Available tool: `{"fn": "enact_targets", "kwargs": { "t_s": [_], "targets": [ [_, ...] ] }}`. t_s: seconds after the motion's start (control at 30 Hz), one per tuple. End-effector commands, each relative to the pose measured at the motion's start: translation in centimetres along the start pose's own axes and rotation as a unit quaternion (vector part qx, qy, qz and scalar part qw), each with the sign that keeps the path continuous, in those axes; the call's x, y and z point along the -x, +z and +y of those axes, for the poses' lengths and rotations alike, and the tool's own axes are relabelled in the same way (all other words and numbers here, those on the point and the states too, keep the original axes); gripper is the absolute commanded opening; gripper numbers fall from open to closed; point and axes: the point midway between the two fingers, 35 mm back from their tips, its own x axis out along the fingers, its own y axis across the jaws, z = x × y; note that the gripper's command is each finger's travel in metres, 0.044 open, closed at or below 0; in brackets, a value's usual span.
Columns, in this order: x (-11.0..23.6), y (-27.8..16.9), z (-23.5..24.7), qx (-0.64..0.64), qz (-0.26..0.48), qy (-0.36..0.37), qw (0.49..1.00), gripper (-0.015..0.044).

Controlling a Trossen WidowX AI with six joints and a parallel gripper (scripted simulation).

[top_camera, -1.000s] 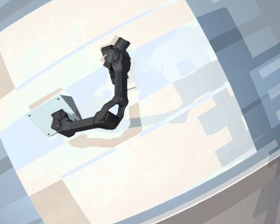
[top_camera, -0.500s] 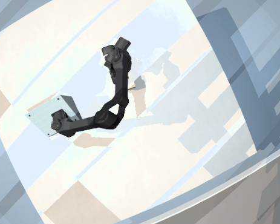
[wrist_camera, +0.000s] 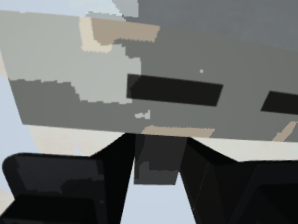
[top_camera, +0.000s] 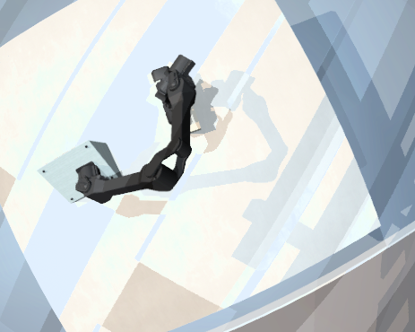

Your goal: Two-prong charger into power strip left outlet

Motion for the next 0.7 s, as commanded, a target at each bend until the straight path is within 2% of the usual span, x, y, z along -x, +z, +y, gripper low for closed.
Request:
{"fn": "enact_targets", "kwargs": {
  "t_s": [0.0,0.67],
  "targets": [
    [-0.14,1.09,-0.04,-0.015,-0.01,0.005,1.0,0.0],
    [-0.26,0.85,-0.04,-0.015,-0.01,0.005,1.0,0.0]
  ]
}}
